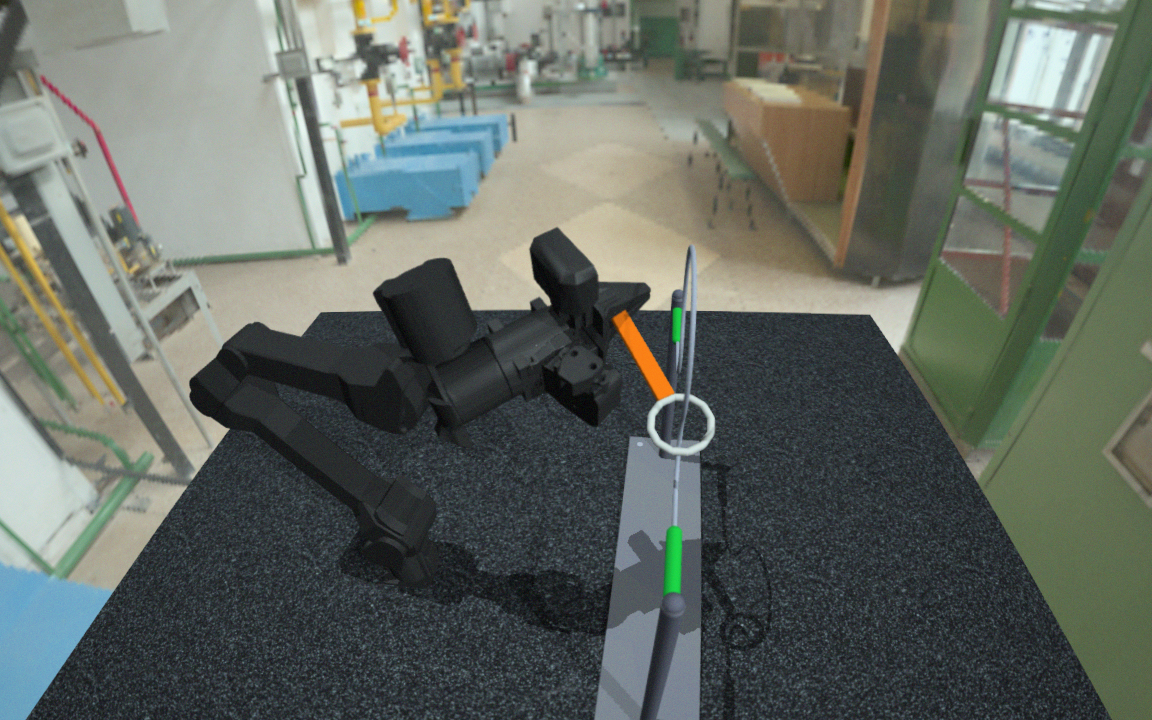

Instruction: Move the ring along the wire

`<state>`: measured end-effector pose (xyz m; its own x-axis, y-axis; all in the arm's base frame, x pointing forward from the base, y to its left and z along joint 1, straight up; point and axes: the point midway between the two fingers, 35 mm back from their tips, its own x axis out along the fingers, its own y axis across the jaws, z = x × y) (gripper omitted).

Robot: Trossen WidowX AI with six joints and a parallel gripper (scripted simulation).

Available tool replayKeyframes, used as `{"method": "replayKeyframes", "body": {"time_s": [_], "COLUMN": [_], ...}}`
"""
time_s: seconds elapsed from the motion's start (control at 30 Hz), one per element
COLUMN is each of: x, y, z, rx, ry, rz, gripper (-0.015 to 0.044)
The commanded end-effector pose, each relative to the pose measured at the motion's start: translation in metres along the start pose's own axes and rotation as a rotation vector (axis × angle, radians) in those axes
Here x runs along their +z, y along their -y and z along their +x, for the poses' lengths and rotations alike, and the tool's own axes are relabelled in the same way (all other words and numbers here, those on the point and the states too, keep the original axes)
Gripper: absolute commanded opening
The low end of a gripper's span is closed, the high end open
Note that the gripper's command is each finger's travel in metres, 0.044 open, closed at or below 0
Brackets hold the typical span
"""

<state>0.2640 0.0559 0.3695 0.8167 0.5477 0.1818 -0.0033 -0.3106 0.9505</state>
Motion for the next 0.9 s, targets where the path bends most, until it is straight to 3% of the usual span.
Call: {"method": "replayKeyframes", "body": {"time_s": [0.0, 0.6, 0.87], "x": [-0.0010, 0.0002, 0.0027], "y": [-0.0100, -0.0176, -0.0154], "z": [0.0002, -0.0010, 0.0085], "rx": [0.016, -0.066, -0.116], "ry": [-0.009, -0.006, 0.073], "rz": [0.018, -0.048, -0.099], "gripper": [-0.0150, -0.0150, -0.0150]}}
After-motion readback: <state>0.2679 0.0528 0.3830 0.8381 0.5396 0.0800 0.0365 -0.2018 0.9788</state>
